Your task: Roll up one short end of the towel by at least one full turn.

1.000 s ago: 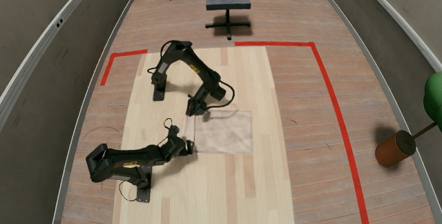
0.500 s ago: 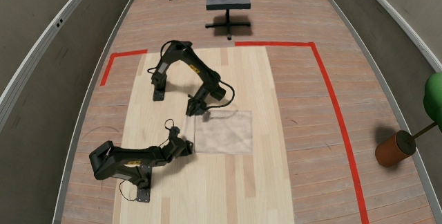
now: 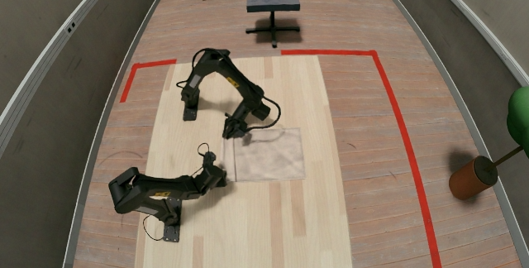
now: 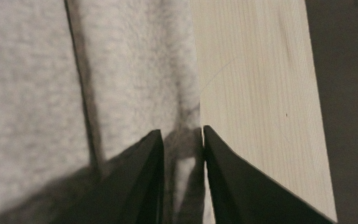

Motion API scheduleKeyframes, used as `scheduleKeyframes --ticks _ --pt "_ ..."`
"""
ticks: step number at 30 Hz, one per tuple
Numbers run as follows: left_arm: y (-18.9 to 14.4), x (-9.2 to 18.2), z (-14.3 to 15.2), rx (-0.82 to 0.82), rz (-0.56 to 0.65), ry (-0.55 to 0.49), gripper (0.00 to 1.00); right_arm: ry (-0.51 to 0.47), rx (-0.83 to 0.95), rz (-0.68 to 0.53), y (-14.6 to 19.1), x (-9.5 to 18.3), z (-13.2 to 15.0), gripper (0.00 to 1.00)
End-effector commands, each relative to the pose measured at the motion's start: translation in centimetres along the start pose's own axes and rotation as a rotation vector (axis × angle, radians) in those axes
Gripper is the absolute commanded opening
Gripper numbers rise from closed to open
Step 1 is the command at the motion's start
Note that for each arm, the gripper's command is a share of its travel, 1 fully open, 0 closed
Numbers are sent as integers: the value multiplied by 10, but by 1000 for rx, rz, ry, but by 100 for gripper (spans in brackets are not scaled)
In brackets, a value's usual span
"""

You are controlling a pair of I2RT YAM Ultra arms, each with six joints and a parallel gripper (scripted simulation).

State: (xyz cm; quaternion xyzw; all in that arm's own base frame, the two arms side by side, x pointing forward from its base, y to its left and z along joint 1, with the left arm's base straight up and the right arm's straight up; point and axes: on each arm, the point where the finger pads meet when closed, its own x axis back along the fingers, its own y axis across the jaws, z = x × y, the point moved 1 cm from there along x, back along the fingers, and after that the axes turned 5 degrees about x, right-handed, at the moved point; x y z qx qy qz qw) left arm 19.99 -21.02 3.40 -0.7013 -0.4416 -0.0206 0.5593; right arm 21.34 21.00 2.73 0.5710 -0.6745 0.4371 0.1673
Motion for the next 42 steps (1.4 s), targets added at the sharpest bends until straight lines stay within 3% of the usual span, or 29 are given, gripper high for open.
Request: scheduleKeyframes --ticks 1,12,19,31,33,36,42 --pt "10 -1 6 -26 -28 43 23 -14 0 -7 5 -3 -2 23" --pt "10 -1 6 -26 -28 43 23 -14 0 -7 5 -3 -2 12" --pt "10 -1 6 -26 -28 43 23 -14 0 -7 5 -3 -2 10" --pt "2 5 2 -26 -28 43 73 -14 0 -7 5 -3 -2 10" --pt "2 5 2 -26 -28 43 73 -14 0 -7 5 -3 -2 10" --pt "1 5 1 -26 -28 43 85 -14 0 -7 5 -3 -2 10" --pt "1 23 0 -26 -28 43 85 -12 -24 -38 4 -3 -2 10"
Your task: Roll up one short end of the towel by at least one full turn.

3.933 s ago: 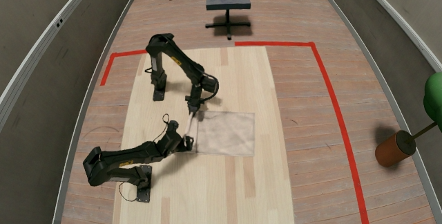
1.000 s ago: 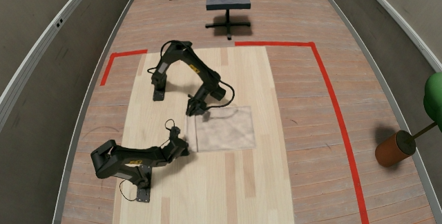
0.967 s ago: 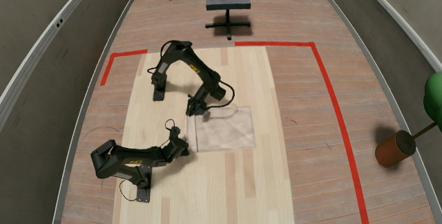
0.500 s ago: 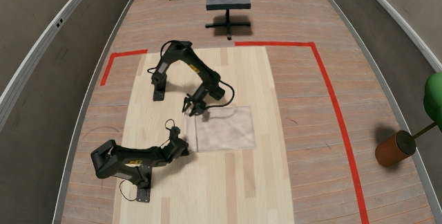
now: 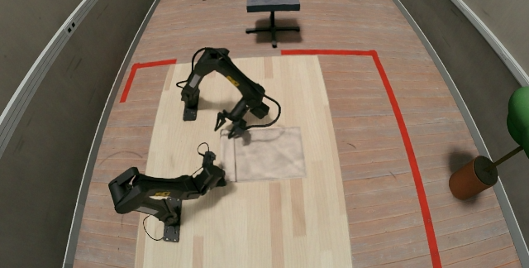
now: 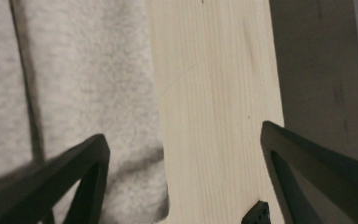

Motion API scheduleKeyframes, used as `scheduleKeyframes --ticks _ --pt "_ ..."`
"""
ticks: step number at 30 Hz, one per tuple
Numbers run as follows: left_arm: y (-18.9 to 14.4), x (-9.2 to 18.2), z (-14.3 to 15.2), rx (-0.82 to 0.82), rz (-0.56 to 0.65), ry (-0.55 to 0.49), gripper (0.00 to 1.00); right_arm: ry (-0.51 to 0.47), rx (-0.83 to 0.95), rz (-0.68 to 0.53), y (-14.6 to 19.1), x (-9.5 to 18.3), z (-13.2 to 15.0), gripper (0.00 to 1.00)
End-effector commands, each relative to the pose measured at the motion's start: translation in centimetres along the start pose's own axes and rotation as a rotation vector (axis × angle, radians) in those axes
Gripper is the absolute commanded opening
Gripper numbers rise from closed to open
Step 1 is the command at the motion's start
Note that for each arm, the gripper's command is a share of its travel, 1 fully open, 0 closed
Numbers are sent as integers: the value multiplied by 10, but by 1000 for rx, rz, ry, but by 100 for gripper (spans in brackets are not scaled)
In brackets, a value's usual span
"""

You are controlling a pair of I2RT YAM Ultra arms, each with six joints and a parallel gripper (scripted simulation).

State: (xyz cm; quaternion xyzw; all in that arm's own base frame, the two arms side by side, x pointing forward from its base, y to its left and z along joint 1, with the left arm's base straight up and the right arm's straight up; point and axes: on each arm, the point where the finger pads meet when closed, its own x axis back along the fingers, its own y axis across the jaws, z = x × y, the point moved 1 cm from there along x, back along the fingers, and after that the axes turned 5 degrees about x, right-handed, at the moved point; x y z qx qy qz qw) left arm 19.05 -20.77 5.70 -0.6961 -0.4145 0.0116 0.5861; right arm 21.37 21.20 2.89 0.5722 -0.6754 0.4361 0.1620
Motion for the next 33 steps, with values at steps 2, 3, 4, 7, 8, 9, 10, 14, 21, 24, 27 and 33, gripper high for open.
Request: scheduleKeyframes --ticks 2,3,4,7,8,9,10,14,21,24,27,33 --pt "22 28 1 -95 -100 34 85 -2 -46 -64 5 -2 0 10" --pt "22 34 0 -95 -100 34 85 -1 -56 -77 5 -2 0 10" --pt "21 40 0 -95 -100 34 85 -1 -67 -92 4 -2 0 10" --pt "20 51 0 -95 -100 34 85 0 -92 -124 4 -2 0 10" --pt "20 51 0 -95 -100 34 85 0 -92 -124 4 -2 0 10" --pt "19 56 0 -95 -100 34 85 1 -105 -142 4 -2 0 10" --pt "19 60 0 -95 -100 34 85 2 -120 -161 3 -2 -1 10" --pt "18 69 -1 -95 -100 34 85 5 -184 -244 2 -1 -1 10" --pt "15 62 -1 -167 -209 15 88 12 -312 -410 0 0 -2 10" --pt "13 58 -2 -209 -272 4 89 14 -350 -460 -1 0 -2 10" --pt "10 54 -3 -257 -344 -9 89 16 -389 -510 -2 1 -2 10" --pt "3 38 -4 -422 -592 -54 92 22 -500 -654 -4 1 -3 10"
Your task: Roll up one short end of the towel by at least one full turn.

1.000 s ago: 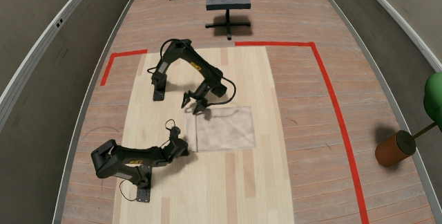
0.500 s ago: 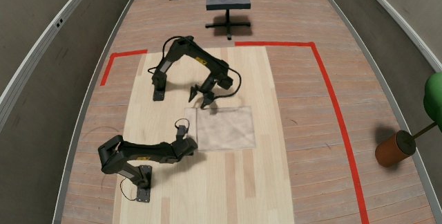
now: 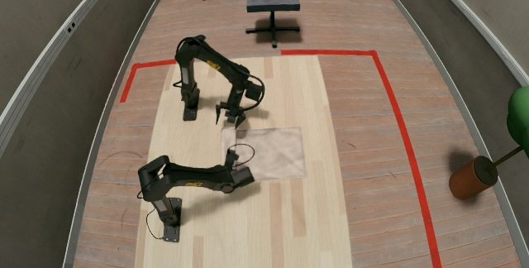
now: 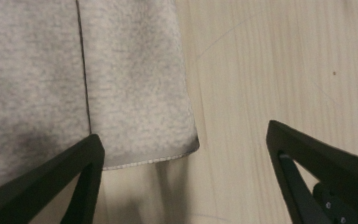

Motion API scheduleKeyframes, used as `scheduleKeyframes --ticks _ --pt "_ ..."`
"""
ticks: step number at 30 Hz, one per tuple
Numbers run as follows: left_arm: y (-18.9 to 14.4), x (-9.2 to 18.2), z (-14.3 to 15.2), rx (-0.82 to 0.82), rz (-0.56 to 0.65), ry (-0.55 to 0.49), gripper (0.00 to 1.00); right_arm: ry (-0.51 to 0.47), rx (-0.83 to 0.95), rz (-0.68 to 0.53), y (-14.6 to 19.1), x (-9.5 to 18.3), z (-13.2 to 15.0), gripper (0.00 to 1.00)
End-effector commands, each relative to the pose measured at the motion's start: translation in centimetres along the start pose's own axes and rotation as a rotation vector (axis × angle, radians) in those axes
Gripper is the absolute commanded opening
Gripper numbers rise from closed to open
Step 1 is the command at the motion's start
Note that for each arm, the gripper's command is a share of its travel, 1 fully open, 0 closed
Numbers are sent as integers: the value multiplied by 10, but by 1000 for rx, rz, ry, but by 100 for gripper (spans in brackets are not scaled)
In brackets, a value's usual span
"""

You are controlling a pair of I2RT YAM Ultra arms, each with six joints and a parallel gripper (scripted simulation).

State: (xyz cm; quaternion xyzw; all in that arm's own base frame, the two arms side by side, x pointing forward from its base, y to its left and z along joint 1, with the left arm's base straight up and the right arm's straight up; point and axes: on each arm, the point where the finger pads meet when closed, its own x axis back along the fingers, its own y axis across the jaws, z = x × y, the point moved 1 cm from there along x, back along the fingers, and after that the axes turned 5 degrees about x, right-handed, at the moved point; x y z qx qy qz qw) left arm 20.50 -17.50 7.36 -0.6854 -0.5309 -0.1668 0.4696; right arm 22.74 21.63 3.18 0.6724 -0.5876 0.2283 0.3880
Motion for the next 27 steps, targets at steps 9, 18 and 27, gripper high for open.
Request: scheduleKeyframes --ticks 9,18,27 --pt "-1 -16 -20 -280 -506 -96 94 36 -178 -279 11 1 2 10" --pt "-9 -25 -23 -389 -683 -120 98 42 -261 -383 10 2 2 10" --pt "-11 -24 -21 -413 -664 -117 98 42 -267 -391 9 -2 4 10"
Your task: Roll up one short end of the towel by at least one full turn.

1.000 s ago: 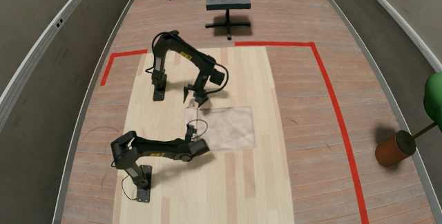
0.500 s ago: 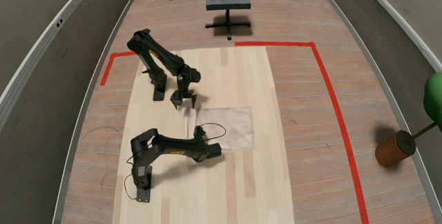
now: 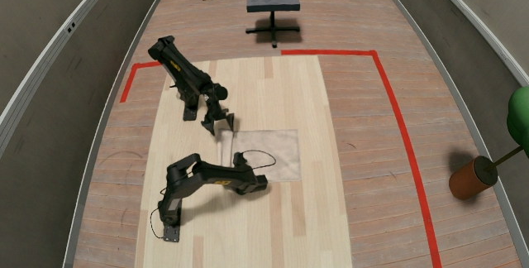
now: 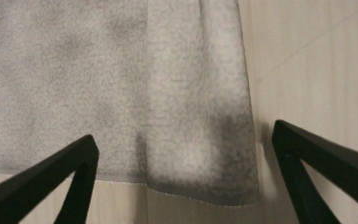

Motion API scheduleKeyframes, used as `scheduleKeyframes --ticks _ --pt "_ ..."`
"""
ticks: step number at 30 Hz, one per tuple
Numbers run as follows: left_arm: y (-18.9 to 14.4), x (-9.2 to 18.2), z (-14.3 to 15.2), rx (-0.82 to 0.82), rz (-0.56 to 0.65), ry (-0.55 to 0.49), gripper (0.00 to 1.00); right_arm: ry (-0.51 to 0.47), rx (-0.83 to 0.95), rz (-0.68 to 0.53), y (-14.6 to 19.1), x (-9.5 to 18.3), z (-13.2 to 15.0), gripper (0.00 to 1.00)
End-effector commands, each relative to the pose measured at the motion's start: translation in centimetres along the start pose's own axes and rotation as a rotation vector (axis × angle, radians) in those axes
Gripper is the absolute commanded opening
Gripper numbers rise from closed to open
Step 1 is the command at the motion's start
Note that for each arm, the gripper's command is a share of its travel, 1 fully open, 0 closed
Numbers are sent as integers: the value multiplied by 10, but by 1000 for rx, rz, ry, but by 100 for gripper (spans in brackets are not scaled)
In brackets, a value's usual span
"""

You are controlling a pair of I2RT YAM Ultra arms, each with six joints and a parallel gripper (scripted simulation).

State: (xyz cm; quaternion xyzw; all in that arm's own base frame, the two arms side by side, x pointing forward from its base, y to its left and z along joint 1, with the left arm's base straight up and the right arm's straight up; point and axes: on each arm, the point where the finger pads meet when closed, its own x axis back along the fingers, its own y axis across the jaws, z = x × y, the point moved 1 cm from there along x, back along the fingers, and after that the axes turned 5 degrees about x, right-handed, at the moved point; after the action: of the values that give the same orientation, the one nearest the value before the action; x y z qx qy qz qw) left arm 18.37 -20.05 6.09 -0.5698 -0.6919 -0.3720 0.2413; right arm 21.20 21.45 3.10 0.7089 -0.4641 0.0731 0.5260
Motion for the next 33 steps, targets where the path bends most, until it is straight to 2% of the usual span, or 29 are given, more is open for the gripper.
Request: scheduleKeyframes --ticks 1,7,23,28,31,33 --pt "9 4 -9 -33 -38 -45 98 12 17 7 -6 2 0 10" --pt "6 5 -7 -54 -20 -53 98 12 17 7 -10 -1 2 10" --pt "-9 -21 13 -55 -20 -53 98 12 17 7 -10 -1 2 10" --pt "-8 -25 8 -55 -20 -53 98 12 17 7 -10 -1 2 10" --pt "-8 -26 9 -55 -20 -53 85 12 17 7 -10 -1 2 10" --pt "-8 -26 9 -55 -20 -53 85 12 17 7 -10 -1 2 10"
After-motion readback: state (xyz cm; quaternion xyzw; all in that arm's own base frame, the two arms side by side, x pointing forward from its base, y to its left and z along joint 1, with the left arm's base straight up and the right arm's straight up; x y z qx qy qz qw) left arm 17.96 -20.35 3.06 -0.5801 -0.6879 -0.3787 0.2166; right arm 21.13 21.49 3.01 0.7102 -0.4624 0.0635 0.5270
